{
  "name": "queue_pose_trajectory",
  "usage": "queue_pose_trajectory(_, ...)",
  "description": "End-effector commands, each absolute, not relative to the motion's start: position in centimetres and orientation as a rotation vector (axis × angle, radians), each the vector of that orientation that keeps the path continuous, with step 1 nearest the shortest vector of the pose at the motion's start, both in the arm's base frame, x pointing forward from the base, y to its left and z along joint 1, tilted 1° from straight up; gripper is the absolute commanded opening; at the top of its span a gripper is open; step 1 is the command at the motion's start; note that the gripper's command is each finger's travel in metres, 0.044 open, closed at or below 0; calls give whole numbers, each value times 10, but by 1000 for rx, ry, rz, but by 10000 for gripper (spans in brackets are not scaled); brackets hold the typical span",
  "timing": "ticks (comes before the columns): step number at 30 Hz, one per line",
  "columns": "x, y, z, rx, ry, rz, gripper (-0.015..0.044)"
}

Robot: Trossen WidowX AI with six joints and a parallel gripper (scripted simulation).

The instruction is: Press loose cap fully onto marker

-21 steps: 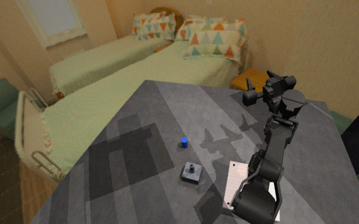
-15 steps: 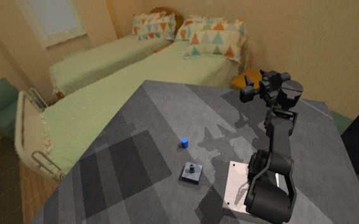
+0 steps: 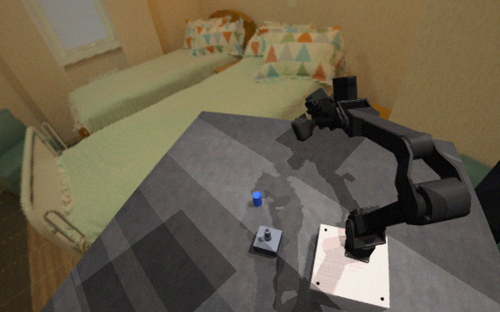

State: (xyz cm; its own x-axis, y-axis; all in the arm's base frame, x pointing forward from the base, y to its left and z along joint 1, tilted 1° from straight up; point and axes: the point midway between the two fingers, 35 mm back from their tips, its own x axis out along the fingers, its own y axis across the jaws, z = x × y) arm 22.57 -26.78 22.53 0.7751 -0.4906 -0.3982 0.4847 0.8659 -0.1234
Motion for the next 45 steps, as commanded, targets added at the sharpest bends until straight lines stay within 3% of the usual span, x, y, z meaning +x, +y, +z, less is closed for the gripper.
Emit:
queue_pose_trajectory(1,281,-234,188,-51,716,-305,252)
queue_pose_trajectory(10,336,-147,141,-233,1112,102,252)
queue_pose_trajectory(17,346,-78,108,-512,1431,474,252)
queue_pose_trajectory(45,347,-81,56,-532,1451,499,252)
